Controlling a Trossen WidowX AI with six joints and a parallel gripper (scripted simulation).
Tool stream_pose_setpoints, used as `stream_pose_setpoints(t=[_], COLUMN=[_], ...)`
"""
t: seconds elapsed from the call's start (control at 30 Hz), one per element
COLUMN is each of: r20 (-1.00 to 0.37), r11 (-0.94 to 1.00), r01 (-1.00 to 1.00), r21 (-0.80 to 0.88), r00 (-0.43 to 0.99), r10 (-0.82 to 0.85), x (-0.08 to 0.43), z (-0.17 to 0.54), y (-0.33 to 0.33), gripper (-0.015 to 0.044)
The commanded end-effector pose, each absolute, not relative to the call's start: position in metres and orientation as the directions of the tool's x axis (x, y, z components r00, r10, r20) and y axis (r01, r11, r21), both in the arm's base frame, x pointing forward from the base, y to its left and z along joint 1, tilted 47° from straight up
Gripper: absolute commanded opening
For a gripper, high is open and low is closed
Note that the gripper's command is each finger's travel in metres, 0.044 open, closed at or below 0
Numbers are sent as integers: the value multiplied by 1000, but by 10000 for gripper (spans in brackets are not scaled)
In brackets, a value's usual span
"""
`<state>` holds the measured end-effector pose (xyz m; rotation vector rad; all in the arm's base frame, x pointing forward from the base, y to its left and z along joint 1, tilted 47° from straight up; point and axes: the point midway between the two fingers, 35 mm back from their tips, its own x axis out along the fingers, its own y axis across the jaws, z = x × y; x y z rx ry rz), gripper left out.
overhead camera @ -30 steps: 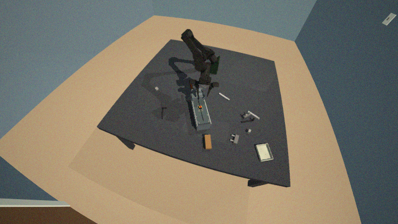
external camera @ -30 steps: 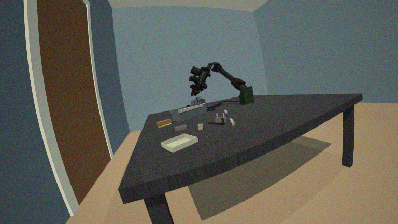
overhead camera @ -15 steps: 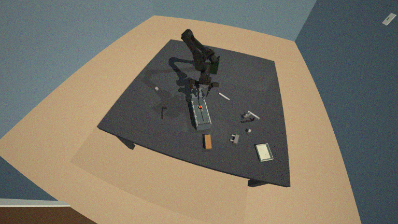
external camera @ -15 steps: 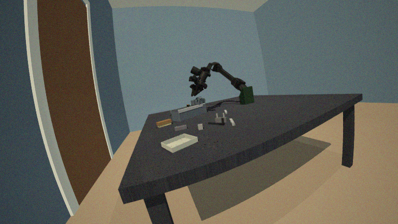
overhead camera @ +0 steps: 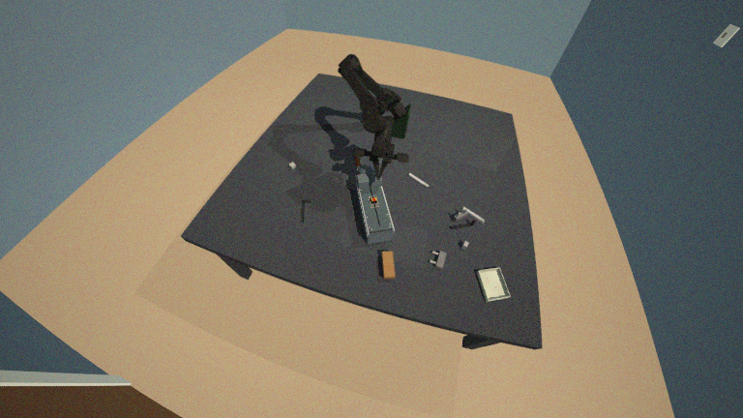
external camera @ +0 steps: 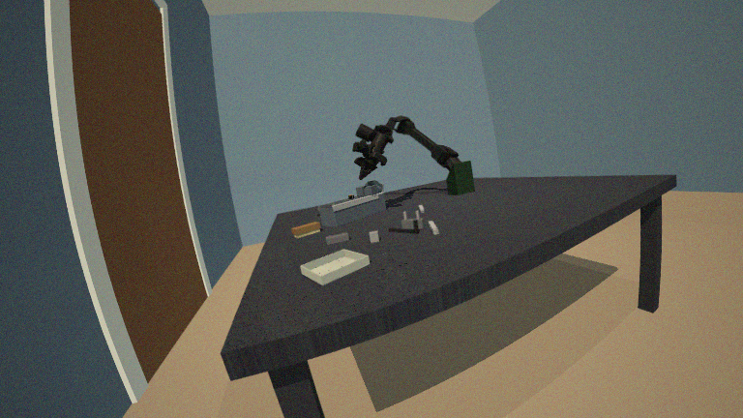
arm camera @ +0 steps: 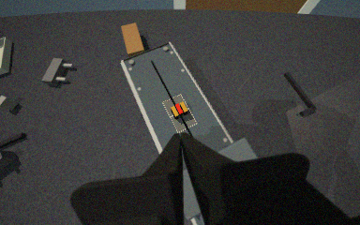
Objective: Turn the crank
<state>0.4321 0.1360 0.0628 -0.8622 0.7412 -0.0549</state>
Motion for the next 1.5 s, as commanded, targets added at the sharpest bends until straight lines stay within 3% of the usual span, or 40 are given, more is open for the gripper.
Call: stream_pose_setpoints(t=[0.0,0.3,0.87,0.9,1.47], r20=[-570,-570,-570,-570,-570], r11=[665,665,665,665,665], r01=[-243,-243,-243,-243,-243], r21=[-706,-706,-706,-706,-706], r00=[752,752,752,752,752], r10=[-330,-330,-330,-330,-330], x=[432,432,432,432,432], z=[63,63,63,63,63], y=[136,136,136,136,136], gripper=[0,0,440,440,0])
